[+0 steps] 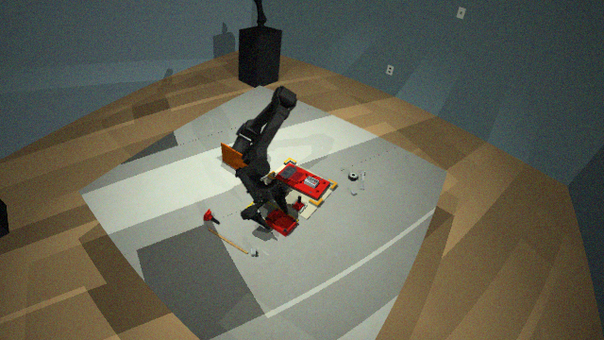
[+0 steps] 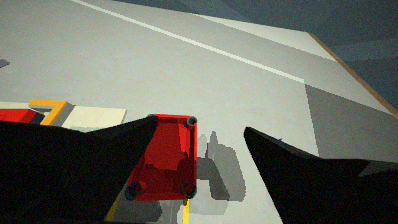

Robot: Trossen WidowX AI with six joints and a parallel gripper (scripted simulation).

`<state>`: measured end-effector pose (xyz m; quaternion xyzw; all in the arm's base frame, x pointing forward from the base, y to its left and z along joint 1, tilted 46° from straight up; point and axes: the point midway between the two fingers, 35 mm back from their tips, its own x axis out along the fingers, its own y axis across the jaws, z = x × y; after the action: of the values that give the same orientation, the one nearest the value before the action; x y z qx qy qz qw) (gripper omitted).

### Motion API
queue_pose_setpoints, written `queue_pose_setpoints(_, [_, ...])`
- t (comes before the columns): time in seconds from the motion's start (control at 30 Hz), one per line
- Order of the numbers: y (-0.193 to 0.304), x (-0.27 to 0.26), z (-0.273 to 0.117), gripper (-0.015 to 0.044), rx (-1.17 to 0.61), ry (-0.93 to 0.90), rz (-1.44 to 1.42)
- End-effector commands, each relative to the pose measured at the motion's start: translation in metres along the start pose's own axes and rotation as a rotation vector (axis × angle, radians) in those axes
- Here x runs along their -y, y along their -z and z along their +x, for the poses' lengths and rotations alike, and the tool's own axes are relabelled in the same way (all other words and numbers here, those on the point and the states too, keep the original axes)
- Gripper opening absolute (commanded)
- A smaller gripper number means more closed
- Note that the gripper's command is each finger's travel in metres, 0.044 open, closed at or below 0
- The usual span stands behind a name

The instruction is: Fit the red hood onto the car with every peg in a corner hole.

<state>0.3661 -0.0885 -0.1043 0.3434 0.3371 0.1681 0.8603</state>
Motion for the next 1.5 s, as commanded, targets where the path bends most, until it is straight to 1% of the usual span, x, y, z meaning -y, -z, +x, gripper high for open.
queue_pose_setpoints(0.0, [-0.002,-0.03,-0.027,0.044,0.129,-0.067,-0.015])
queue_pose_setpoints(1.47, [0.016,-0.03,-0.01,0.044,0.132,-0.066,-0.023])
